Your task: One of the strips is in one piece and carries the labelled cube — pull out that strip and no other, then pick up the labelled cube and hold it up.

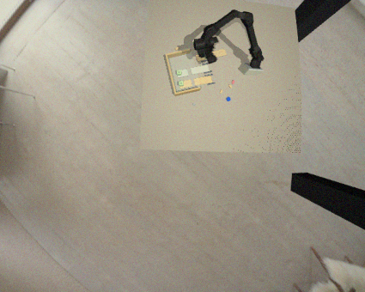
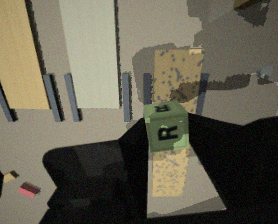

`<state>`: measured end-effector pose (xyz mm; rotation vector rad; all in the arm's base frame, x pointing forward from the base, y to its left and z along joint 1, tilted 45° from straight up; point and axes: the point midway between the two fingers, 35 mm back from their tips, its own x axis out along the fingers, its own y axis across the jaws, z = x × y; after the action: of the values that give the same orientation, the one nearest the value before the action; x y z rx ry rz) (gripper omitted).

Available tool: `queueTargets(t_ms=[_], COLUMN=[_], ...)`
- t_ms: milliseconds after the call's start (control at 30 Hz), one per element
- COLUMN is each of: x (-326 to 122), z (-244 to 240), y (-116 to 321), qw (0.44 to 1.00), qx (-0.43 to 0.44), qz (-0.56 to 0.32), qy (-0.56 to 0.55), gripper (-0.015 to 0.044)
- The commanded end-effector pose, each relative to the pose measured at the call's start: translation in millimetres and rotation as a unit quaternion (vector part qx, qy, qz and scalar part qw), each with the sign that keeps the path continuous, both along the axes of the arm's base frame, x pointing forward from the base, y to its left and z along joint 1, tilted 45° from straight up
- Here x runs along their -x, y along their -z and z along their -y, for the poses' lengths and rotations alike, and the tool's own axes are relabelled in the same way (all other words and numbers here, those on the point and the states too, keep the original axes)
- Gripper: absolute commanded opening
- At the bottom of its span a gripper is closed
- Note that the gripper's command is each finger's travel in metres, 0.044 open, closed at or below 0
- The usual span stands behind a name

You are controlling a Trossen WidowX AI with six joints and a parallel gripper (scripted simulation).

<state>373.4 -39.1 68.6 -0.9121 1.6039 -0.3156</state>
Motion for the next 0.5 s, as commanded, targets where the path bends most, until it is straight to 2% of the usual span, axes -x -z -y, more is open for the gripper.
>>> queueTargets(t_ms=[0,467], x=[11,62], z=[-1,-10], y=[1,10], qw=[1.0,1.0], qx=[-0.001,-0.001], qz=[-0.002,-0.003], qy=[0.004,0.004], gripper=[0.0,0.0])
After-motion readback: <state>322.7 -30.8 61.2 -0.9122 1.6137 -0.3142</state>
